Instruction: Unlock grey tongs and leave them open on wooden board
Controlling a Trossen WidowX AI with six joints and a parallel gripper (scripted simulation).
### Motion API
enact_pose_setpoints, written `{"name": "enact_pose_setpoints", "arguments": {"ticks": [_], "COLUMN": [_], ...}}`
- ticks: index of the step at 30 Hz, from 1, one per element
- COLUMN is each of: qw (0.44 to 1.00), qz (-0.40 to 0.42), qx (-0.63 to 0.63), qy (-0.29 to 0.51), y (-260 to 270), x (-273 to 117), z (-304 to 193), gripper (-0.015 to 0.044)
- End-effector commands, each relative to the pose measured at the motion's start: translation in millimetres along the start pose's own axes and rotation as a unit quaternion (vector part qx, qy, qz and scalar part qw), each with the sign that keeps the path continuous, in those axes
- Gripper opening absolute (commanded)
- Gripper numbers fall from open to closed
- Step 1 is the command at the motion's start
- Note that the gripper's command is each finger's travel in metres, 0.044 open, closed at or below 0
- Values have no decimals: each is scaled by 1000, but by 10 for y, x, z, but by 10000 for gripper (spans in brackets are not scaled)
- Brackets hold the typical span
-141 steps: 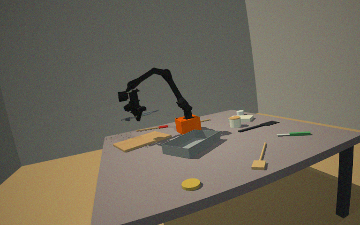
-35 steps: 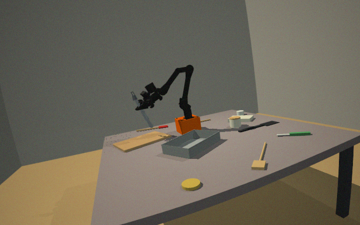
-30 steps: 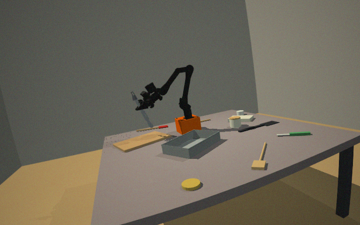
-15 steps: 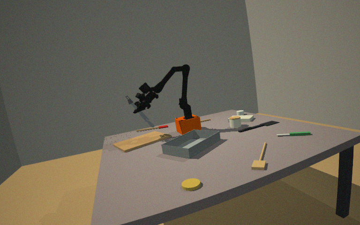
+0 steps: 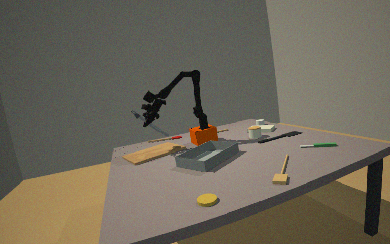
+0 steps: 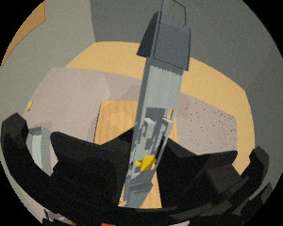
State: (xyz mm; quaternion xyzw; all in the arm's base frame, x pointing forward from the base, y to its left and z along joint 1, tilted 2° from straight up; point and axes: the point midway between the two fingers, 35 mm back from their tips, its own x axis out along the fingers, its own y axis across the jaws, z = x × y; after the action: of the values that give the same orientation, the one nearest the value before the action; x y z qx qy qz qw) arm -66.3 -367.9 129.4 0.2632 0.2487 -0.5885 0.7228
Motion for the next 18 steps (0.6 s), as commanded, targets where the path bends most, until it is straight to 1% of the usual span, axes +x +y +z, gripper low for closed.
{"name": "enact_pose_setpoints", "arguments": {"ticks": [1,18], "qw": [1000,984], "qz": [-3,-12], "qx": [-2,-10], "qy": [31,177], "y": [-6,31], "x": [53,178], "z": [29,-56], "gripper": [-150,-150]}}
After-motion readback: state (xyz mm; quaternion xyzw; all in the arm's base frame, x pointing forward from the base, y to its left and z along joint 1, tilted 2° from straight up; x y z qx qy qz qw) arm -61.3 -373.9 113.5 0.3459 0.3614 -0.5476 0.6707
